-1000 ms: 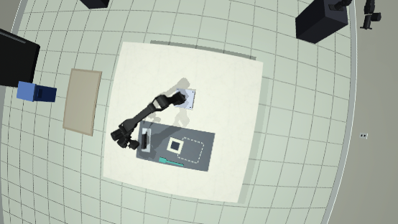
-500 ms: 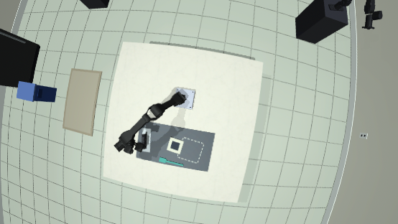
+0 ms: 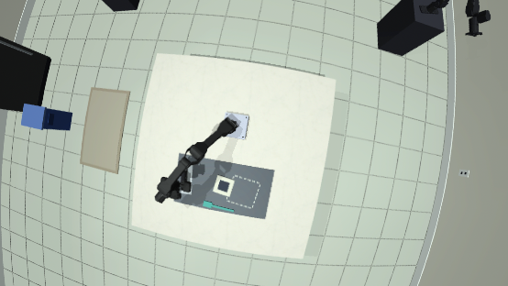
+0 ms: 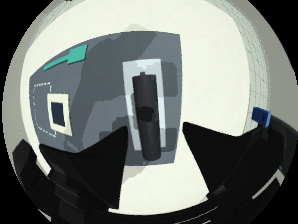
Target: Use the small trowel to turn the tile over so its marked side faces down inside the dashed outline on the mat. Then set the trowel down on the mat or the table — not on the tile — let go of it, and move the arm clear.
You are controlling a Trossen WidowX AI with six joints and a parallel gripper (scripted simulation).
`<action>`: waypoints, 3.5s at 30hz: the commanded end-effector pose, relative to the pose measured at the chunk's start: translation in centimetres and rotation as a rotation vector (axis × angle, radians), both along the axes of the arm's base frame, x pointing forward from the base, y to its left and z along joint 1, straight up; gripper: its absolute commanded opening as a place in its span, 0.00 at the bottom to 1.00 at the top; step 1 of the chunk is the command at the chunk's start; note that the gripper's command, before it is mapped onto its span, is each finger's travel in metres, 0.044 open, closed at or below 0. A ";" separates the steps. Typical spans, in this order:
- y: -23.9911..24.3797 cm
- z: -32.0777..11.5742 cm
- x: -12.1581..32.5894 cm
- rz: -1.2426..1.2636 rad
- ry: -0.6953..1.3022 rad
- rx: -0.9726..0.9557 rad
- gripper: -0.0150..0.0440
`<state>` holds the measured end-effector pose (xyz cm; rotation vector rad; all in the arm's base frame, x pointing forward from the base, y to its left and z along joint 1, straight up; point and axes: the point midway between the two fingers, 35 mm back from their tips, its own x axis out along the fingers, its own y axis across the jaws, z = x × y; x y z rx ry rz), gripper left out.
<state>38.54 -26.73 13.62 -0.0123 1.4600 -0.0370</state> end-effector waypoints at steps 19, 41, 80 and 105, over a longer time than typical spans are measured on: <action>0.3 -2.8 0.0 0.050 0.072 0.001 0.71; 0.3 -5.1 0.1 0.050 0.072 0.002 0.48; 0.3 -5.1 0.1 -0.443 0.056 0.039 0.47; 0.2 -5.1 0.1 -1.146 0.028 0.091 0.47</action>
